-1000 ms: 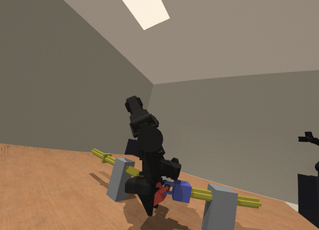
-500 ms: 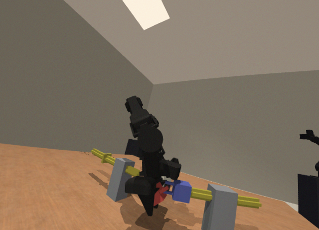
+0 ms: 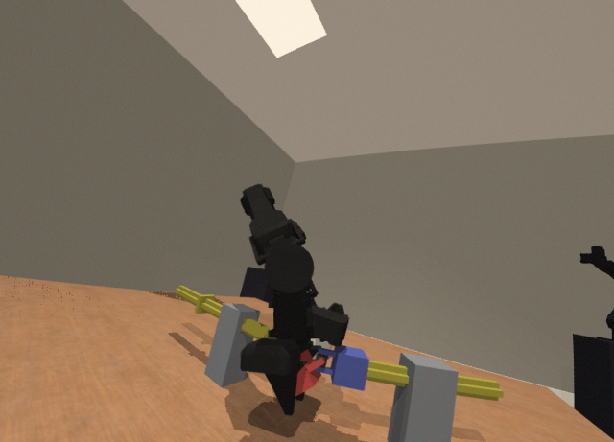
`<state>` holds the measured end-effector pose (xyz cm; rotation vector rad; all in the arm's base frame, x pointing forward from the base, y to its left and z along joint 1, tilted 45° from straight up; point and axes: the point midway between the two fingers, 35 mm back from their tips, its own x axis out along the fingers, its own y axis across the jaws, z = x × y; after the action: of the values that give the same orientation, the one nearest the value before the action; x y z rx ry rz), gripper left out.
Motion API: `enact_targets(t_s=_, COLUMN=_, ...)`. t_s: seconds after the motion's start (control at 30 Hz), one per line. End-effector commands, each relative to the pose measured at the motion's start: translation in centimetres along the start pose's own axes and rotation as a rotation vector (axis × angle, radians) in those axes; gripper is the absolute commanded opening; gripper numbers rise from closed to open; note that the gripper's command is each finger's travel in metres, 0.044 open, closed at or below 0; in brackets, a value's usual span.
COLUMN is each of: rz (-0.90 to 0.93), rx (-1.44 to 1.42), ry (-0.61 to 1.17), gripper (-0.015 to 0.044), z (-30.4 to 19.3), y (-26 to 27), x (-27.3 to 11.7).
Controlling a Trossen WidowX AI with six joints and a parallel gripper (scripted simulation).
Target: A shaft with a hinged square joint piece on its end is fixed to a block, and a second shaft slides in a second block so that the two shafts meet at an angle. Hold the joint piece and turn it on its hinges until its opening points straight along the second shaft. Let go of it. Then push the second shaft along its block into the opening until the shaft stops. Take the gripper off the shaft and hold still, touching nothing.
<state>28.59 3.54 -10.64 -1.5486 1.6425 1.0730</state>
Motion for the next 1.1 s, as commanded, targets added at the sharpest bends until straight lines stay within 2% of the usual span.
enact_targets(t_s=0.0, rz=-0.001, rx=-0.003, ry=0.003, gripper=0.0182, z=-0.04, y=0.0, x=0.06)
enact_targets(t_s=0.07, rz=0.0, rx=0.0, ry=0.0, gripper=0.0147, z=0.0, y=0.0, x=0.0)
enact_targets(t_s=0.23, rz=0.0, rx=0.0, ry=0.0, gripper=0.0147, z=0.0, y=0.0, x=0.0)
enact_targets(t_s=0.43, rz=0.0, rx=0.0, ry=0.0, gripper=0.0, z=0.0, y=0.0, x=0.0)
enact_targets(t_s=0.67, rz=0.0, rx=0.005, ry=0.017, gripper=0.0, z=-0.04, y=0.03, x=-0.07)
enact_targets(t_s=1.07, rz=-0.009, rx=0.056, ry=0.2, gripper=0.0, z=-0.41, y=0.26, x=-0.91)
